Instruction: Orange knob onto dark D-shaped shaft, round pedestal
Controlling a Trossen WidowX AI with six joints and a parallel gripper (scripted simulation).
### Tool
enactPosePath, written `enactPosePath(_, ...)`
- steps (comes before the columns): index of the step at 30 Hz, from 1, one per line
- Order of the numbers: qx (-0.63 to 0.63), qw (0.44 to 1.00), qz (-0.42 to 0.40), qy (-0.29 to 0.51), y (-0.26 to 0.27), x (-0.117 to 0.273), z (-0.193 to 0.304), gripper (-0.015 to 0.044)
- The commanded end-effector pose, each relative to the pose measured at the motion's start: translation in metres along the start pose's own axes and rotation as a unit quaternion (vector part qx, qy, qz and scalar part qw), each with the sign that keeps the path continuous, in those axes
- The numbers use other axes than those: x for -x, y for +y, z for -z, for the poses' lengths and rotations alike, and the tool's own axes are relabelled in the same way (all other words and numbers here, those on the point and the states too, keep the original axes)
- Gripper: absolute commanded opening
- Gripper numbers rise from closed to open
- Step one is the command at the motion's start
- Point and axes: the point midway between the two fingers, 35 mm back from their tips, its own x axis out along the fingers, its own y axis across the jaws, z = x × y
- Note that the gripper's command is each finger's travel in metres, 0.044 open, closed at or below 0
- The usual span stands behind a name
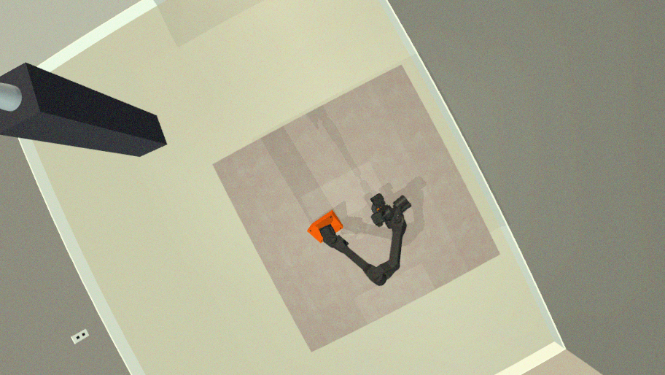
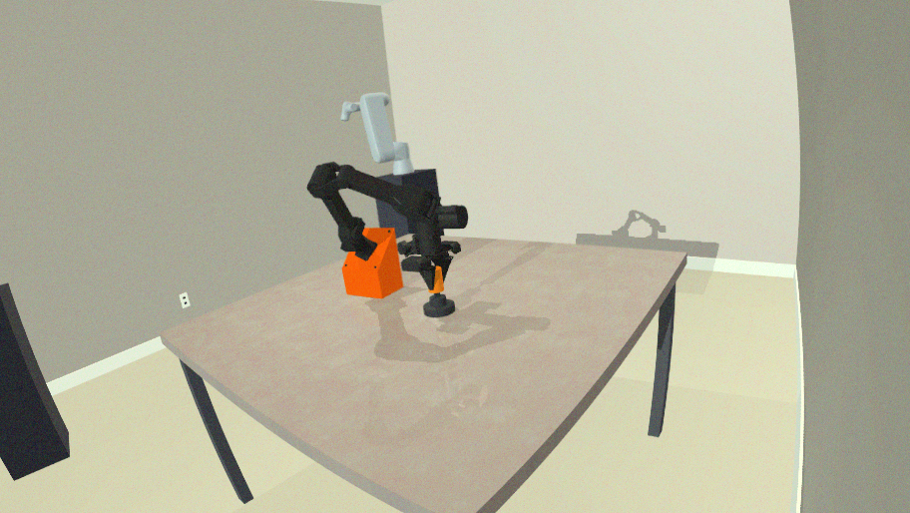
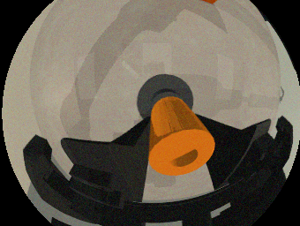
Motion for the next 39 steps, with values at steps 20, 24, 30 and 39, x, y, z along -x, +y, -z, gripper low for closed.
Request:
enactPosePath(20,-0.357,0.934,0.0,0.001,0.0007,0.0021,0.0021,0.0)
enactPosePath(24,-0.484,0.875,0.0,0.001,0.0011,0.0013,0.001,0.0)
enactPosePath(30,-0.641,0.768,0.001,0.001,0.0015,0.0022,-0.0001,0.0)
enactPosePath(39,-0.84,0.543,0.001,0.0,0.0013,0.0036,-0.0006,0.0)
